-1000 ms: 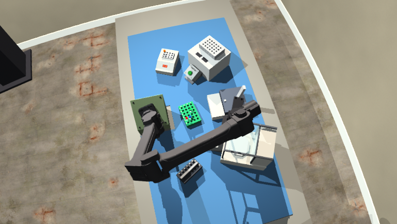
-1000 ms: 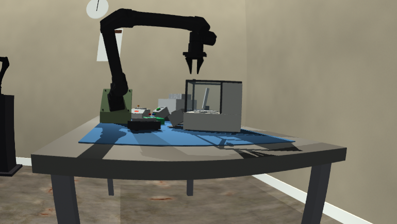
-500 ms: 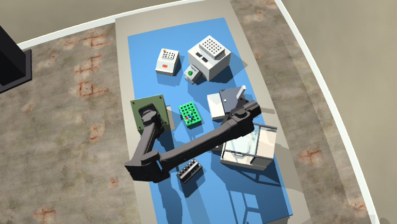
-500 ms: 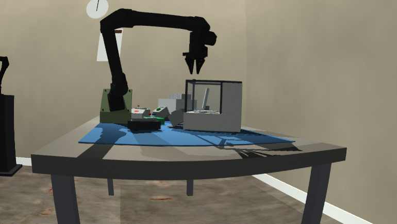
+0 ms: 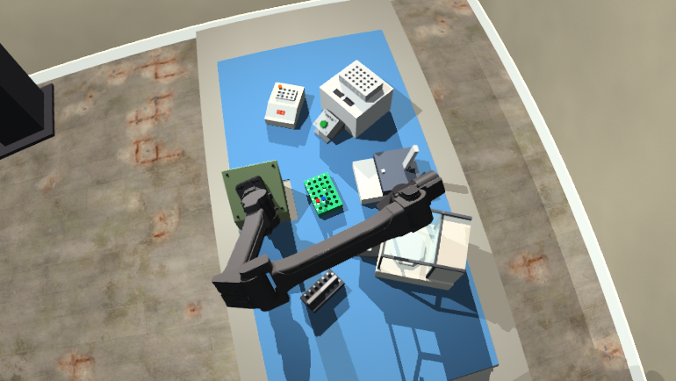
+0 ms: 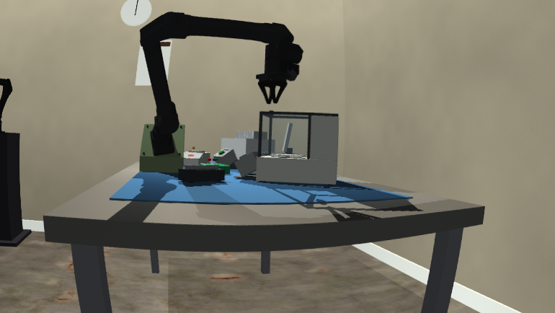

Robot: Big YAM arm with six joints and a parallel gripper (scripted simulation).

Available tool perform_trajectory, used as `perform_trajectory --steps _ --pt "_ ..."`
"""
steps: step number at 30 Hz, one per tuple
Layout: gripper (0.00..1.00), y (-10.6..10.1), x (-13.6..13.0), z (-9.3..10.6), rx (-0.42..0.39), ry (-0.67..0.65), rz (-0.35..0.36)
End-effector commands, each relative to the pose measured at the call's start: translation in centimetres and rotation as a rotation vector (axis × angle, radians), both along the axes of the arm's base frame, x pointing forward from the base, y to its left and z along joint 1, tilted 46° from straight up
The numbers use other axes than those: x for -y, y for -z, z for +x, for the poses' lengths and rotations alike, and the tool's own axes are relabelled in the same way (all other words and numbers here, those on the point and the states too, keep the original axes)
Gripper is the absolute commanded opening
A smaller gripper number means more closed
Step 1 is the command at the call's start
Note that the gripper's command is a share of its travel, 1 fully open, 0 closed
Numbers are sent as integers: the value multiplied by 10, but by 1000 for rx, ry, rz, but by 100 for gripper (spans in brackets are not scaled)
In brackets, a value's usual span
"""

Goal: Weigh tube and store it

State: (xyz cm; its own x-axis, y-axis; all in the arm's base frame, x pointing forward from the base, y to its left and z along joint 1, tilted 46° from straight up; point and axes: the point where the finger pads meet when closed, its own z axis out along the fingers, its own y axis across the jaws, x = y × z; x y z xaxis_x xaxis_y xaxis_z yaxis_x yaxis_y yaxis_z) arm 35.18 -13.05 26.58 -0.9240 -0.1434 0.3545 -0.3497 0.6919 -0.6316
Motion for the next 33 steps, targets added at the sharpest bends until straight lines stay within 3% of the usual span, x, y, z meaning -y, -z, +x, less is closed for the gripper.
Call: perform_trajectory --steps 1,3,15,20,29,33 --pt "30 -10 2 9 135 125 -28" --pt "30 -10 2 9 135 125 -28" --pt "30 -12 1 11 422 400 -87" --pt "30 -12 1 12 475 452 -98" --pt "30 -12 0 12 683 655 -142" --pt "30 -12 0 12 694 667 -144"
